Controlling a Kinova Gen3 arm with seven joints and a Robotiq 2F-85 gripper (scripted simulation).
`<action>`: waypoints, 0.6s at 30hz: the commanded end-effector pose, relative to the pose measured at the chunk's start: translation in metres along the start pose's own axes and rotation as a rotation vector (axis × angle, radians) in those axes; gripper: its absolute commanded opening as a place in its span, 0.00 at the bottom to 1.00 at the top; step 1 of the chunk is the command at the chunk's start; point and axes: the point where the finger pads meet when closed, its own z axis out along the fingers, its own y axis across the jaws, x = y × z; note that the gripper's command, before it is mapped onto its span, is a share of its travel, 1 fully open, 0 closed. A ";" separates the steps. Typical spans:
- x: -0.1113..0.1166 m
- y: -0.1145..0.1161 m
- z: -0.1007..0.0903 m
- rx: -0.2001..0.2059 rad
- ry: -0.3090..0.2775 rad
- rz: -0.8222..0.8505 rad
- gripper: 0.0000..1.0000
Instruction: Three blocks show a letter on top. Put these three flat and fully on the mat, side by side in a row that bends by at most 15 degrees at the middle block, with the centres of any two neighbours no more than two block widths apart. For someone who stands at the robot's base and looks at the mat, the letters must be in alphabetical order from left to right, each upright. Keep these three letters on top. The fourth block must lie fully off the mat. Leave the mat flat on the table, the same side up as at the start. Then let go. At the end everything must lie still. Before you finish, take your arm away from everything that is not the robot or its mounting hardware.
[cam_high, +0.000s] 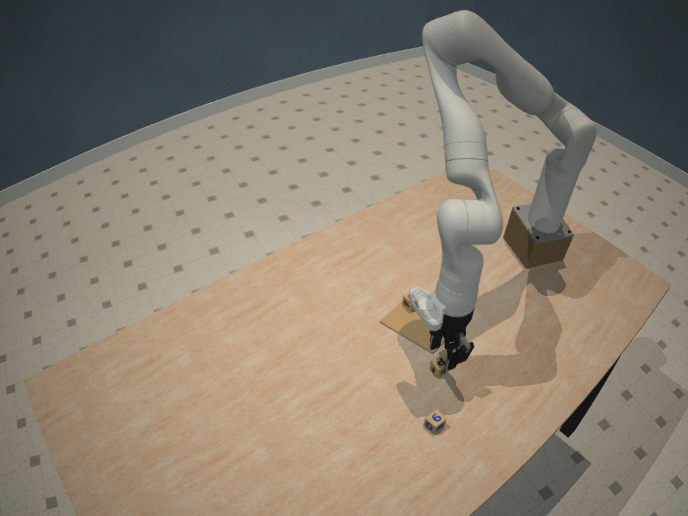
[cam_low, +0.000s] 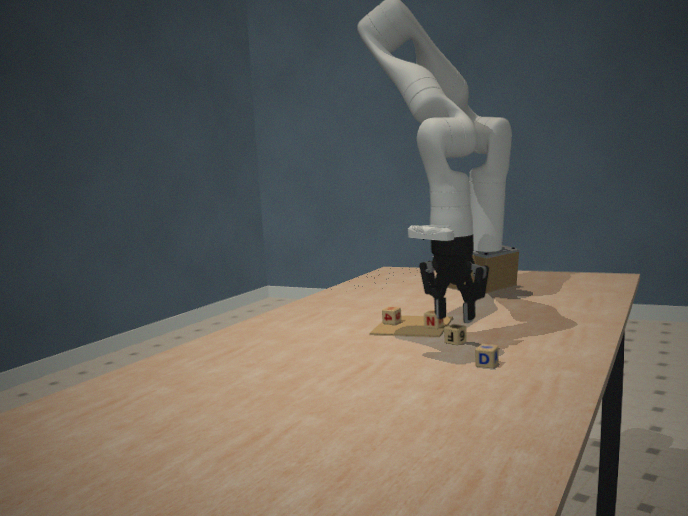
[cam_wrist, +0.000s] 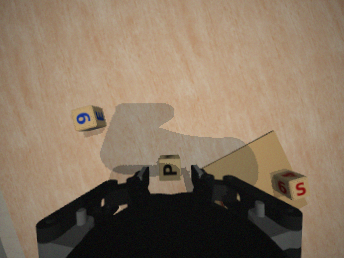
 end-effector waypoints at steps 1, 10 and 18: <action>0.000 -0.002 0.000 0.002 0.003 0.005 0.59; 0.000 -0.002 0.001 0.002 0.004 0.006 0.59; 0.001 -0.002 0.013 0.002 0.006 0.003 0.59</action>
